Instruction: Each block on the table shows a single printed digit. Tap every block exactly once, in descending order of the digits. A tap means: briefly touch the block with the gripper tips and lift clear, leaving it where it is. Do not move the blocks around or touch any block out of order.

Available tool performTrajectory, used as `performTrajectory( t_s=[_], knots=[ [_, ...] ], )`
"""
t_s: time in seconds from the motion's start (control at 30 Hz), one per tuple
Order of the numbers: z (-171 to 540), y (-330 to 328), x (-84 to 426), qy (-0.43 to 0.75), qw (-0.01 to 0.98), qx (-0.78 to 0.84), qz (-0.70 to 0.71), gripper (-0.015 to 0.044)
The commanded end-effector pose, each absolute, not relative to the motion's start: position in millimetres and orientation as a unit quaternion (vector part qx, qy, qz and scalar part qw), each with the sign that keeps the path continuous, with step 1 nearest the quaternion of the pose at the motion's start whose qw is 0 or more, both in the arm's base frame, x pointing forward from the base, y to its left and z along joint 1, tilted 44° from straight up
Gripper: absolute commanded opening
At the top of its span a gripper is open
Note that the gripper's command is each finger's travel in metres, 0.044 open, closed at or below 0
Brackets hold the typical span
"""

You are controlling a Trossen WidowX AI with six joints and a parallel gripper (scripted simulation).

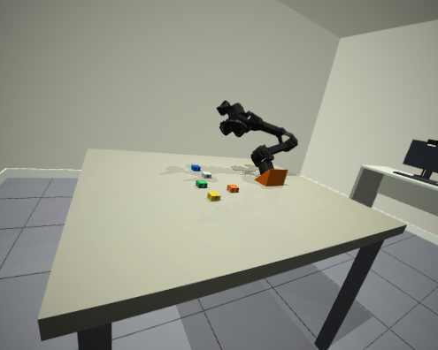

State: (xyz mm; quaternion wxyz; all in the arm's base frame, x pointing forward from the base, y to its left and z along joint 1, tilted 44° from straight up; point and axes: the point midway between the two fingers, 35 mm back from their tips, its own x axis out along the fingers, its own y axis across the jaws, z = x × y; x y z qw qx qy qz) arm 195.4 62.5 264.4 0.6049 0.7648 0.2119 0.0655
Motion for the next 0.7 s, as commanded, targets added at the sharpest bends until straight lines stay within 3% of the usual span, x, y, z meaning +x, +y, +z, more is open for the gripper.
performTrajectory(
  t_s=[0.0, 0.3, 0.67],
  knots=[
    [264.1, 62.0, 196.2, 0.213, 0.608, 0.763, 0.062, 0.0400],
    [241.0, 35.2, 232.8, 0.290, 0.747, 0.587, -0.120, 0.0400],
    [213.4, -1.7, 261.0, 0.479, 0.817, 0.183, -0.264, 0.0400]
  ],
)
